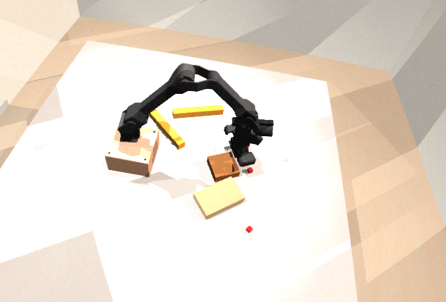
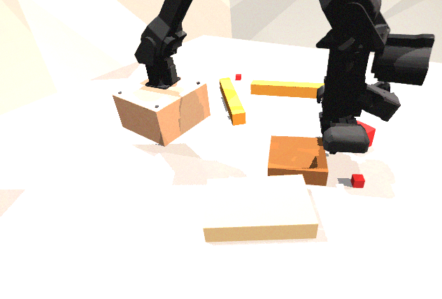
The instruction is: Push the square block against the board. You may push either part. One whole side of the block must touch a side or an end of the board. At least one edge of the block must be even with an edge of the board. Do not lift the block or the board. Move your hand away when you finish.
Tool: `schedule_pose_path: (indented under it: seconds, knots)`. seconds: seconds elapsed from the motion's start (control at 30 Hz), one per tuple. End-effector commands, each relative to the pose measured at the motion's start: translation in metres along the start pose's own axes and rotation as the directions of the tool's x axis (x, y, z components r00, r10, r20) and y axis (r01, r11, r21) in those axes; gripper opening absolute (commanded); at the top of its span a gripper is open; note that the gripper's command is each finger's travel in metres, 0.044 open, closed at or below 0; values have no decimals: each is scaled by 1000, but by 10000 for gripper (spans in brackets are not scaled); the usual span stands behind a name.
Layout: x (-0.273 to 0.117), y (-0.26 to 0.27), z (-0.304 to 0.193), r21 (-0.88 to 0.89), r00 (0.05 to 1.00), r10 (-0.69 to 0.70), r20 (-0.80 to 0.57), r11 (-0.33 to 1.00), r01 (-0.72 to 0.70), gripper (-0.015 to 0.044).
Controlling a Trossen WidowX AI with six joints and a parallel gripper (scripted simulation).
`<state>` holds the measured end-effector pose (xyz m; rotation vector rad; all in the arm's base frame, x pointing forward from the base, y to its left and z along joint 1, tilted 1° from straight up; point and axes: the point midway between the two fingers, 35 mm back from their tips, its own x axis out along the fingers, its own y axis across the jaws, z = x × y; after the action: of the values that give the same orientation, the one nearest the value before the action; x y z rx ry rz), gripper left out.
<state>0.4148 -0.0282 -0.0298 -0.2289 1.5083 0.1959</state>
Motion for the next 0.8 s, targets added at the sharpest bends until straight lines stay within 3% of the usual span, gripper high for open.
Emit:
schedule_pose_path:
  seconds: [0.0,0.77]
  knots:
    - [2,0,-7,-5,1000,1,-5,1000,-1,0]
    - [2,-3,-41,-5,1000,0,-8,1000,0,0]
